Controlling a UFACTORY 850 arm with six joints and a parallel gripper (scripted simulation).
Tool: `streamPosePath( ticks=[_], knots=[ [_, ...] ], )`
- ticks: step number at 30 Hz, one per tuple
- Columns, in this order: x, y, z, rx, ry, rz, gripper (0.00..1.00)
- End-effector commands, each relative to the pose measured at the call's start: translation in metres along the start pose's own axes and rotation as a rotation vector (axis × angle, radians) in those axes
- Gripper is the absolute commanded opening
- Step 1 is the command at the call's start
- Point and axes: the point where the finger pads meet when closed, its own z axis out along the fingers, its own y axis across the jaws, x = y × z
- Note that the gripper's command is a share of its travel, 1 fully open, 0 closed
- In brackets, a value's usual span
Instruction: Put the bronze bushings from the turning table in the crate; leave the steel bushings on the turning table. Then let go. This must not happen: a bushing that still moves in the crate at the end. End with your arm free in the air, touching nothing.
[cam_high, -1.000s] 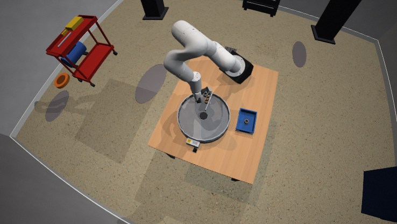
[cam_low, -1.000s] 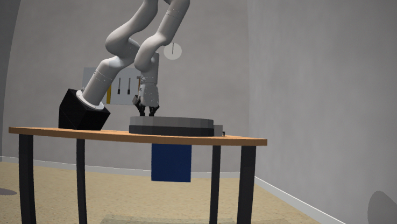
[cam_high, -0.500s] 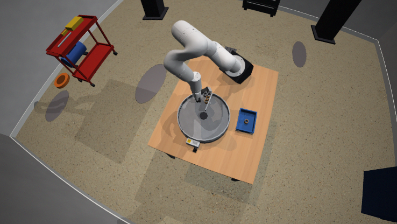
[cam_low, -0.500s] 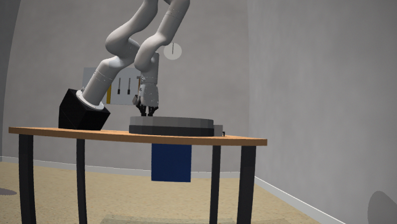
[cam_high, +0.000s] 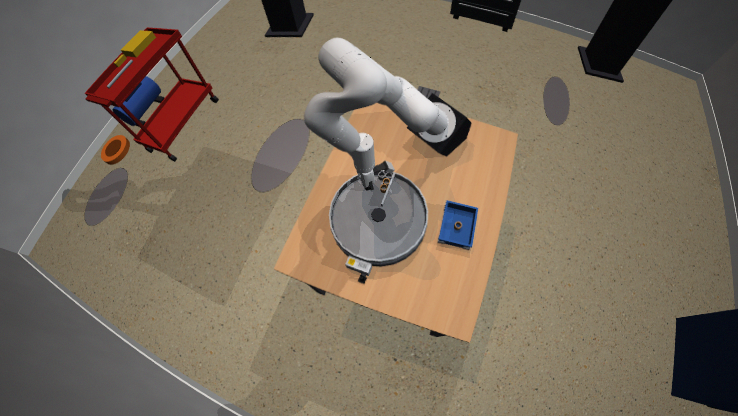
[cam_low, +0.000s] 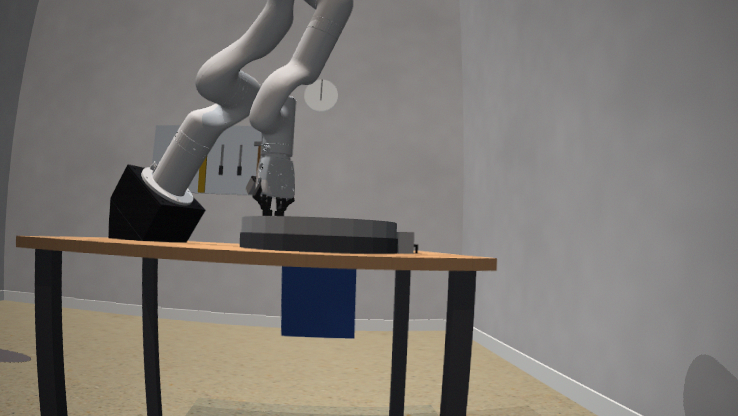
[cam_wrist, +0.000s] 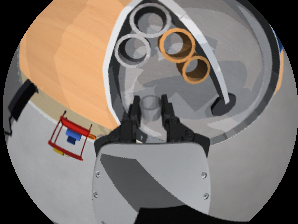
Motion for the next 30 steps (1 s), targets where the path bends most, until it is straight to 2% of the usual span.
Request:
streamPosePath(
  ticks=[1,10,15,17,23,30],
  knots=[
    [0.0,0.0,0.0,0.0,-0.001,0.0,0.0],
    [0.0,0.0,-0.003,0.0,-0.001,0.0,0.0],
    [0.0,0.0,-0.021,0.0,-0.001,0.0,0.0],
    [0.0,0.0,-0.021,0.0,-0.001,0.0,0.0],
    [0.0,0.0,-0.051,0.0,-0.001,0.0,0.0],
    [0.0,0.0,-0.062,0.0,-0.001,0.0,0.0]
  ],
)
